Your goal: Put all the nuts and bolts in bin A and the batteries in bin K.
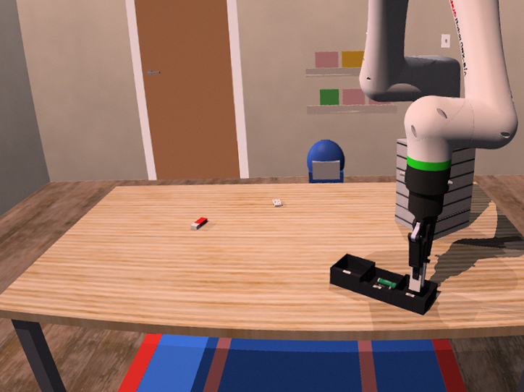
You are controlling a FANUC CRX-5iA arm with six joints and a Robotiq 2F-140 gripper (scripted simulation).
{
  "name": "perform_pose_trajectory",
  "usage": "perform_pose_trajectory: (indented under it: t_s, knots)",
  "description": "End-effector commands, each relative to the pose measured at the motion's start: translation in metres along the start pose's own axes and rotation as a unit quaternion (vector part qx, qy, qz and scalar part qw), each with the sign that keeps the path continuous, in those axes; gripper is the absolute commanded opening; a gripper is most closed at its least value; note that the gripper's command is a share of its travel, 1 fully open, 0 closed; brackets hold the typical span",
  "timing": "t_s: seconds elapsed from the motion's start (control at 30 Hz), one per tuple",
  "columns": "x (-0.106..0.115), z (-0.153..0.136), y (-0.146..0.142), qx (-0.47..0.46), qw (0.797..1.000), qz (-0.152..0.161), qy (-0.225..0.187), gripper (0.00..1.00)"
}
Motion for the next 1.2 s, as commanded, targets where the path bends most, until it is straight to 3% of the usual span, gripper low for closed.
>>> perform_pose_trajectory:
  t_s: [0.0,0.57,0.6,1.17]
  knots:
    - [-0.0086,0.0001,0.0003,0.000,1.000,0.000,0.000,0.16]
    - [-0.0160,0.0001,0.0005,0.000,1.000,0.000,0.000,0.16]
    - [-0.0160,0.0001,0.0005,0.000,1.000,0.000,0.000,0.27]
    - [-0.0160,0.0001,0.0005,0.000,1.000,0.000,0.000,0.27]
Point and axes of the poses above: the point where the finger pads meet when closed, its own x axis back along the fingers, its own y axis across the jaws, z = x × y, the point moved 3 cm from there along x, back along the fingers, and after that the axes turned 9 degrees about -x, right-handed, at the moved point
